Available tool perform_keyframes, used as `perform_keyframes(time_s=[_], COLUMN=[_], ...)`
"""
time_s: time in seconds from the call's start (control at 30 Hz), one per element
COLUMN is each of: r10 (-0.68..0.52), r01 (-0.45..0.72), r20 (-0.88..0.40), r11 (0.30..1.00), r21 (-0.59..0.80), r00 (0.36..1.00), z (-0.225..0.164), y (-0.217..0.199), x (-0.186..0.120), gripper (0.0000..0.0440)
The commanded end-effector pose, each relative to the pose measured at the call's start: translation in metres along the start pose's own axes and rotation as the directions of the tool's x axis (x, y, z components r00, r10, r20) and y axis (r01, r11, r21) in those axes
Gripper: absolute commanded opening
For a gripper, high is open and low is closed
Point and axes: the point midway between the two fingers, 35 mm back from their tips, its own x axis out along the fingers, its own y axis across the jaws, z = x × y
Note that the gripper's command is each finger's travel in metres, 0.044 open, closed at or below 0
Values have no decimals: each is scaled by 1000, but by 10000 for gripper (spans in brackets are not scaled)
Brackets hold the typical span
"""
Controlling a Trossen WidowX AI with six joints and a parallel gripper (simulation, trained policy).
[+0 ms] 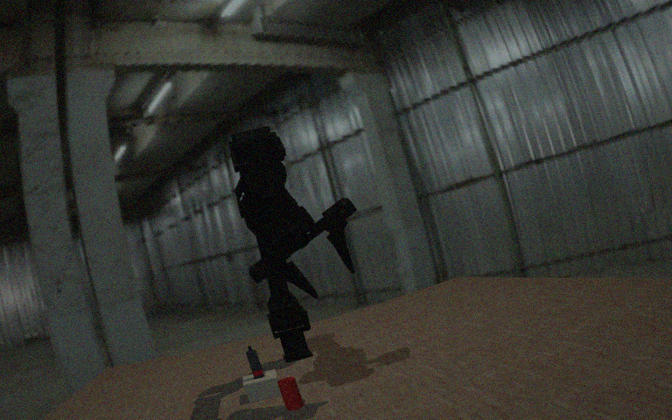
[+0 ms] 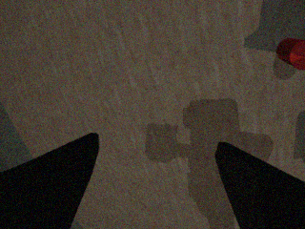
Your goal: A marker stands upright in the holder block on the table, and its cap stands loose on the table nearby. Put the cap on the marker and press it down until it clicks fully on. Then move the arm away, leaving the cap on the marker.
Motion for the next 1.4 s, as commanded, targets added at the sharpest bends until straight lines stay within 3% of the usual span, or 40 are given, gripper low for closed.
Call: perform_keyframes(time_s=[0.0, 0.83, 1.37], r10=[-28, -205, -301], r01=[28, 204, 302], r20=[1, 3, -26], r11=[1000, 977, 952], r21=[5, 57, 45], r00=[1000, 979, 953], z=[7, 46, 65], y=[-11, -84, -118], x=[2, 15, 43], gripper=[330, 324, 310])
